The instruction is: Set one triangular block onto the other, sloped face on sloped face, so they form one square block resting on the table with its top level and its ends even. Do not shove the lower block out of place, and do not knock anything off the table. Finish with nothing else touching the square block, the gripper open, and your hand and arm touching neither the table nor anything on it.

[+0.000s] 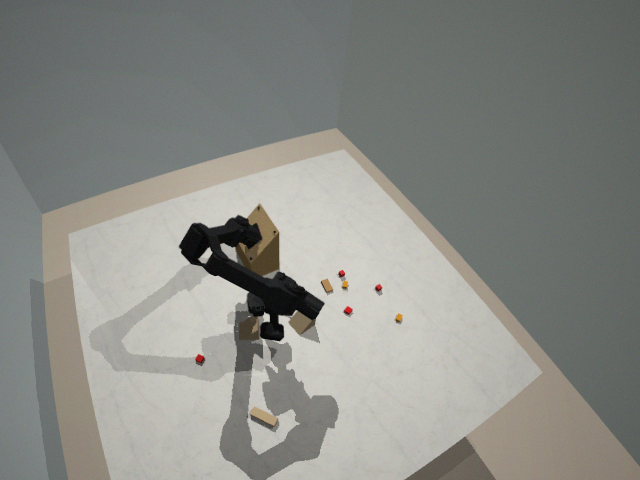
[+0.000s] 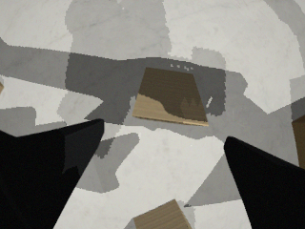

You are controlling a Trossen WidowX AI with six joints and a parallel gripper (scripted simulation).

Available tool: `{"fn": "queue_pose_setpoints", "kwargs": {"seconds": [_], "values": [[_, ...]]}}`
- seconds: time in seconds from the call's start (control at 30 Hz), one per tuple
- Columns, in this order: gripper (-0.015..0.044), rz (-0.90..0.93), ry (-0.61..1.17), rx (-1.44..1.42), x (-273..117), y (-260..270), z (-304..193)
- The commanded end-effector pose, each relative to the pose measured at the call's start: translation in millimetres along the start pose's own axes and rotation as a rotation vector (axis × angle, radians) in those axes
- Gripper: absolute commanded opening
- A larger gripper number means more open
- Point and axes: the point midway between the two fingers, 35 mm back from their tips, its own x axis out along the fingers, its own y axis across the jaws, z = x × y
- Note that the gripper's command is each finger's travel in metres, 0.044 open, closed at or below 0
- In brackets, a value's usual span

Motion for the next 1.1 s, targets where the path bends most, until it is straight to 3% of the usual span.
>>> {"fn": "queue_pose_setpoints", "kwargs": {"seconds": [0.0, 1.07], "values": [[0.0440, 0.006, 0.001, -0.005, 7, 0, 0], [0.0440, 0.009, -0.017, -0.002, 59, -1, 6]]}}
